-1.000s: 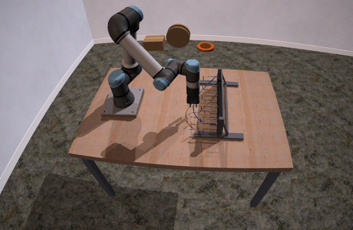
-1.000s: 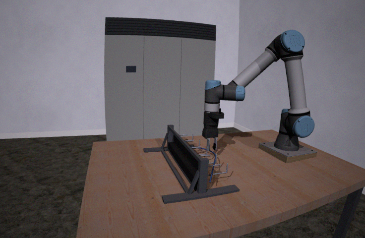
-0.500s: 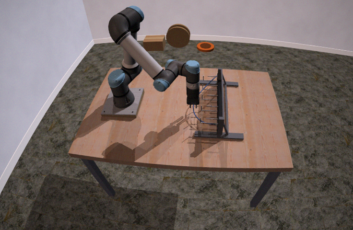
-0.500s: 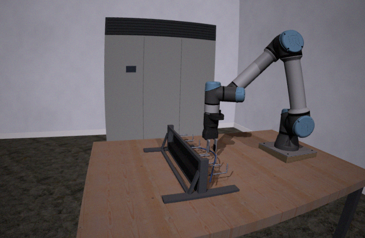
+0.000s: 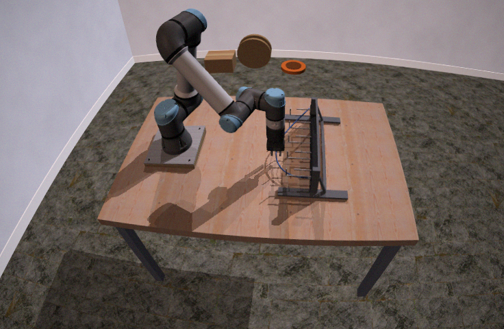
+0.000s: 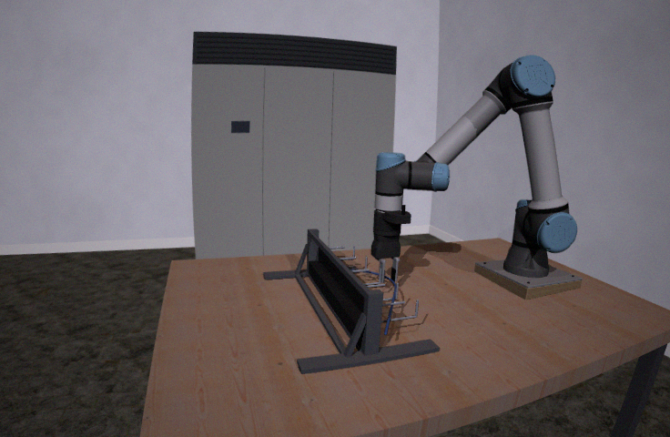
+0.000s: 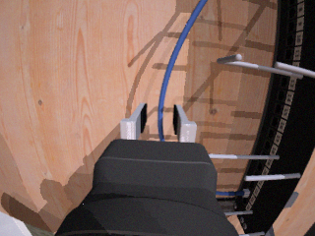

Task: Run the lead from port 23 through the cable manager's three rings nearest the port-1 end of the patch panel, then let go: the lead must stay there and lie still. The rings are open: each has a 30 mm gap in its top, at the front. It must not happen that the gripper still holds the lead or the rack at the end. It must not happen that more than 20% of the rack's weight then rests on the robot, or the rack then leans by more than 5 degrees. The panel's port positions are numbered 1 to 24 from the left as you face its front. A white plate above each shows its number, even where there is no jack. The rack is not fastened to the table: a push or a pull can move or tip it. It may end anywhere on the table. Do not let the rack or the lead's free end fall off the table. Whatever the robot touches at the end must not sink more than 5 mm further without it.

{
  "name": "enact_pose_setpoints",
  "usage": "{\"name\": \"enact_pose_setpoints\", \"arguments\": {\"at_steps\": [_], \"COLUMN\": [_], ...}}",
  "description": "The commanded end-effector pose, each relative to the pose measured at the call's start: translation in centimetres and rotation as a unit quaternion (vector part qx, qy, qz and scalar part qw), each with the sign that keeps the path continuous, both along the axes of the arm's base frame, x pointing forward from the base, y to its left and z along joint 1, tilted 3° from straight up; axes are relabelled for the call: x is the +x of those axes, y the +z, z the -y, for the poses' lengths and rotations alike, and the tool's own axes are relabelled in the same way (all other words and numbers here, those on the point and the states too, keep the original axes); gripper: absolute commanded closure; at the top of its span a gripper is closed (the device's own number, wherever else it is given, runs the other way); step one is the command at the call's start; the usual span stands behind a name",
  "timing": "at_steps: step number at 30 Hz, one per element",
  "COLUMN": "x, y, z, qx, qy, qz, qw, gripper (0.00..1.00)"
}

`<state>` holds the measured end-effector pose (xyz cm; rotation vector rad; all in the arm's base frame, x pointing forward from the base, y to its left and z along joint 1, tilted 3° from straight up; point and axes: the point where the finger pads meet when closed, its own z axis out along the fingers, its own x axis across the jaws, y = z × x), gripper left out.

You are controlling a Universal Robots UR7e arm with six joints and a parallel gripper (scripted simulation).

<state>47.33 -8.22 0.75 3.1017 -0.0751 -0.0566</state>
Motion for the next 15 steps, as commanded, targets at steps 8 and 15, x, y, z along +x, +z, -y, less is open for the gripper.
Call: {"name": "enact_pose_setpoints", "arguments": {"at_steps": [8, 15], "x": [0.03, 0.03], "y": [-0.32, -0.39], "z": [0.03, 0.04], "qx": [0.0, 0.0], "qy": [0.0, 0.0], "qz": [0.001, 0.001], "qw": [1.0, 1.0], "gripper": [0.33, 0.33]}}
